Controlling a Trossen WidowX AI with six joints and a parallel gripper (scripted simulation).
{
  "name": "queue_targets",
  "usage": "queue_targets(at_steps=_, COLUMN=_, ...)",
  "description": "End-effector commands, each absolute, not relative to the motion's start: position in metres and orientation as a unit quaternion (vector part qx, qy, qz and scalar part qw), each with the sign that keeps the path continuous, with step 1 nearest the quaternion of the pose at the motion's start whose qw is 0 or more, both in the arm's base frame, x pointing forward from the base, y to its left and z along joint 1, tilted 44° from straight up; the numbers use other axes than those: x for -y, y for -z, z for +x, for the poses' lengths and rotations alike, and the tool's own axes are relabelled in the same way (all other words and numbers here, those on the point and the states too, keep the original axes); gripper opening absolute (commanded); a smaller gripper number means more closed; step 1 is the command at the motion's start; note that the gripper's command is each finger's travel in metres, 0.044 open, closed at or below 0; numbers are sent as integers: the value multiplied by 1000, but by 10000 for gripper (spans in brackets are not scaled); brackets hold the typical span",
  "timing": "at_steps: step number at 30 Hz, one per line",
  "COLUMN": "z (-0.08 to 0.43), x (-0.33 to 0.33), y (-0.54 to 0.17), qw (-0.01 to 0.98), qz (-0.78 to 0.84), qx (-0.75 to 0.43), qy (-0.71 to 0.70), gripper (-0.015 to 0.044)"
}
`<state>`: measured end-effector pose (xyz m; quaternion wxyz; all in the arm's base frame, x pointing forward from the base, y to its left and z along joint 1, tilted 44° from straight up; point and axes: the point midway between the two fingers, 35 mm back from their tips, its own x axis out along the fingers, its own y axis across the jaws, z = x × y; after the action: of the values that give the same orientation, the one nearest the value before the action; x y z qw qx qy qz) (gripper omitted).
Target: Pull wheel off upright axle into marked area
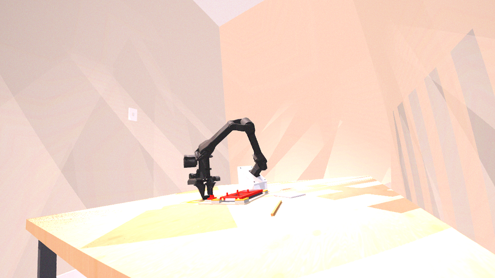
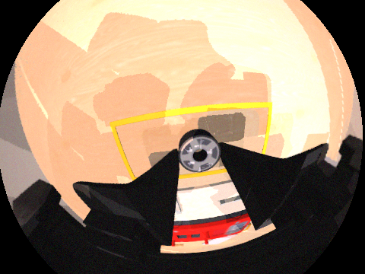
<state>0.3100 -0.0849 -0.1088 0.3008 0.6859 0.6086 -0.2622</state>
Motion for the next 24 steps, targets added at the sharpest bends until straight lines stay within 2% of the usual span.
queue_targets(at_steps=1, z=310, x=85, y=109, qw=301, qz=686, qx=-609, qy=262, gripper=26)
queue_targets(at_steps=11, z=310, x=86, y=107, qw=301, qz=686, qx=-609, qy=262, gripper=289)
queue_targets(at_steps=23, z=303, x=127, y=66, qw=298, qz=686, qx=-609, qy=264, gripper=300)
queue_targets(at_steps=24, z=303, x=124, y=70, qw=299, qz=690, qx=-603, qy=265, gripper=326)
